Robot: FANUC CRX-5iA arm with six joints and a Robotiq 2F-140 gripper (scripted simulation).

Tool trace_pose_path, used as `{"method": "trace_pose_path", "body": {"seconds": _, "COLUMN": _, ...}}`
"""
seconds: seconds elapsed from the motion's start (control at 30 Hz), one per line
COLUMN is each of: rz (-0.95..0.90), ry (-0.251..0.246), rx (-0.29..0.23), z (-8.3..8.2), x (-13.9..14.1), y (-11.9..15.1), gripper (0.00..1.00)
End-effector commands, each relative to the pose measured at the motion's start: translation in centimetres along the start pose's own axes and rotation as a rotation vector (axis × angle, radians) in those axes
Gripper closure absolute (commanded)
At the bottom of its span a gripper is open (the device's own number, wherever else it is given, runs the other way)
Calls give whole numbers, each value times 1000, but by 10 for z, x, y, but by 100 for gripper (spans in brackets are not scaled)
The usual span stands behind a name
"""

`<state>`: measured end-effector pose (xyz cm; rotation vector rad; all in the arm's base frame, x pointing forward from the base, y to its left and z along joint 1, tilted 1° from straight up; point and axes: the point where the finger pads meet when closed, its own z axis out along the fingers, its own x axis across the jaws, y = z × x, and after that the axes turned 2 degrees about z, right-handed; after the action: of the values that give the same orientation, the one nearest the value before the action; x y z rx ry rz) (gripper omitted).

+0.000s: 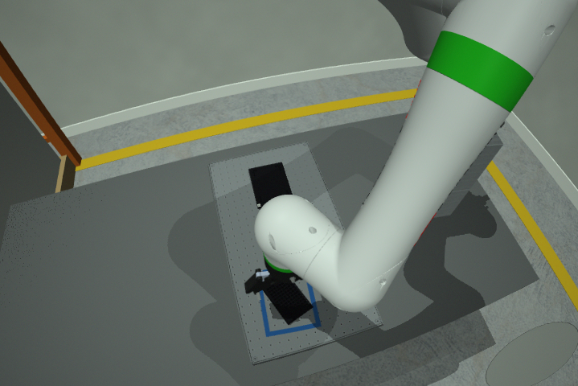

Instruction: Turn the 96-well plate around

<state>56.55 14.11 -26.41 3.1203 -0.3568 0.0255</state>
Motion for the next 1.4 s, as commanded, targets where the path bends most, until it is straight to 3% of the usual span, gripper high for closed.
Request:
{"method": "trace_pose_path", "body": {"seconds": 0.0, "rz": -126, "ry": -15, "rx": 17, "z": 0, "x": 0, "y": 0, "gripper": 0}}
{"method": "trace_pose_path", "body": {"seconds": 0.3, "rz": -426, "ry": -12, "rx": 19, "z": 0, "x": 0, "y": 0, "gripper": 0}}
{"method": "trace_pose_path", "body": {"seconds": 1.37, "rz": -430, "ry": -12, "rx": 19, "z": 0, "x": 0, "y": 0, "gripper": 0}}
